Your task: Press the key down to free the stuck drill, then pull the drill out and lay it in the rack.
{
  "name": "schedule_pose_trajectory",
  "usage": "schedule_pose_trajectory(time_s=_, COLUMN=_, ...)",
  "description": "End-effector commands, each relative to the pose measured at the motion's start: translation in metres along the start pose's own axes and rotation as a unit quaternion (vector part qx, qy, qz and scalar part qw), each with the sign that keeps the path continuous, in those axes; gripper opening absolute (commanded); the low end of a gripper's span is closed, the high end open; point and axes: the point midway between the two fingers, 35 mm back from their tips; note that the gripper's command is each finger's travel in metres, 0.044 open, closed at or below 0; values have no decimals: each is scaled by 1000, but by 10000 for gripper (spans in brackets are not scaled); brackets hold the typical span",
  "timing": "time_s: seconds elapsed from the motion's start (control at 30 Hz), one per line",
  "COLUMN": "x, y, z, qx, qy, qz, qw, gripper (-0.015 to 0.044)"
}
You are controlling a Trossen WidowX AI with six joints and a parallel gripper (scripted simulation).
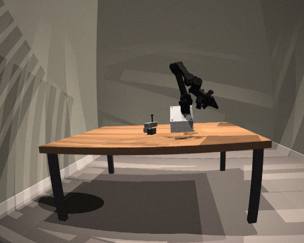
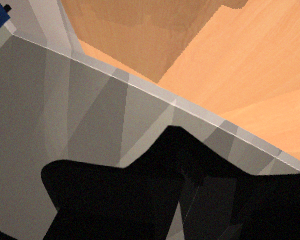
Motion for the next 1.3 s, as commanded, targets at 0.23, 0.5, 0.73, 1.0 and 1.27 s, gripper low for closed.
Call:
schedule_pose_trajectory(time_s=0.23, x=20, y=41, z=162, qx=-224, qy=25, qz=-23, qw=974, gripper=0)
schedule_pose_trajectory(time_s=0.5, x=-2, y=125, z=266, qx=-350, qy=-1, qz=-69, qw=934, gripper=0)
schedule_pose_trajectory(time_s=0.73, x=-54, y=216, z=325, qx=-418, qy=-59, qz=-112, qw=900, gripper=0)
schedule_pose_trajectory(time_s=1.0, x=-121, y=294, z=353, qx=-449, qy=-75, qz=-159, qw=876, gripper=0)
schedule_pose_trajectory(time_s=1.27, x=-181, y=346, z=351, qx=-447, qy=-96, qz=-179, qw=871, gripper=0)
Point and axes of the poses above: the point midway between the two fingers, 35 mm back from their tips, its own y axis back along the fingers, its own x axis across the jaws, z = x × y, and after that the axes turned 12 degrees about -y, right-handed
